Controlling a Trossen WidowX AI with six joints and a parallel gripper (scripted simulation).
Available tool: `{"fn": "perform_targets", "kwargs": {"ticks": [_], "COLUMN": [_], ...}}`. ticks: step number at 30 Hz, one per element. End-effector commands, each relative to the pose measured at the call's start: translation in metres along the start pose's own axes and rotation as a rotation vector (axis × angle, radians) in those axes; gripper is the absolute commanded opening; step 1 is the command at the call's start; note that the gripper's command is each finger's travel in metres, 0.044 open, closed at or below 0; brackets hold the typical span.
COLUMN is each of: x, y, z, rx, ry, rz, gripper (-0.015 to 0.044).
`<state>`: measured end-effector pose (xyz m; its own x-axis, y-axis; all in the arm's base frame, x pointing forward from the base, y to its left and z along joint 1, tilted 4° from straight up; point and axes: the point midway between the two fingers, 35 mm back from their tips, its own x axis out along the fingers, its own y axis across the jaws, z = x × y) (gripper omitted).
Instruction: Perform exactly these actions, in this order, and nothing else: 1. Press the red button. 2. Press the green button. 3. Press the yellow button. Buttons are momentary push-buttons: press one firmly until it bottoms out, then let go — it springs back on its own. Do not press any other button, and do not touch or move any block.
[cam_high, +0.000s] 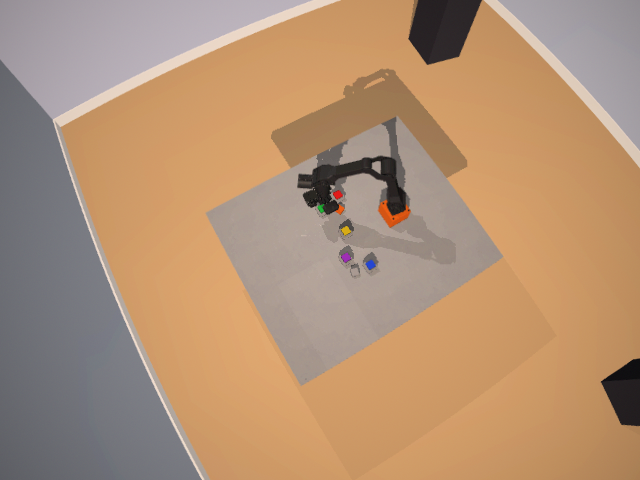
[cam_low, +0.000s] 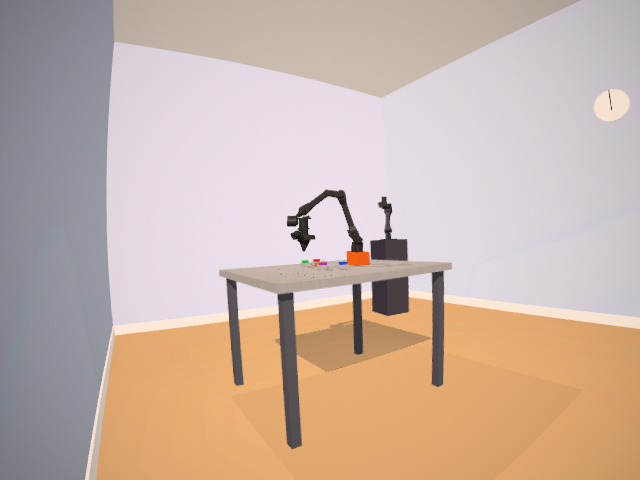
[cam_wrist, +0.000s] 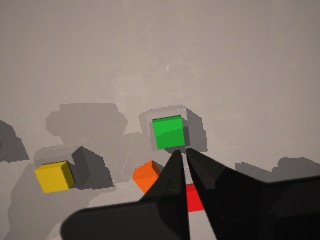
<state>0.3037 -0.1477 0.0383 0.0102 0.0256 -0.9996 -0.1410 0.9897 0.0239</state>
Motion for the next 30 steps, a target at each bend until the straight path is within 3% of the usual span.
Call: {"fn": "perform_targets", "kwargs": {"ticks": [1, 30], "x": [0.031, 0.063], "y": [0.006, 0.006], "z": [-0.004, -0.005], "rx": [0.006, 0.006], "ry": [0.02, 0.02], "rz": [0.02, 0.021], "gripper": [0.002, 0.002]}}
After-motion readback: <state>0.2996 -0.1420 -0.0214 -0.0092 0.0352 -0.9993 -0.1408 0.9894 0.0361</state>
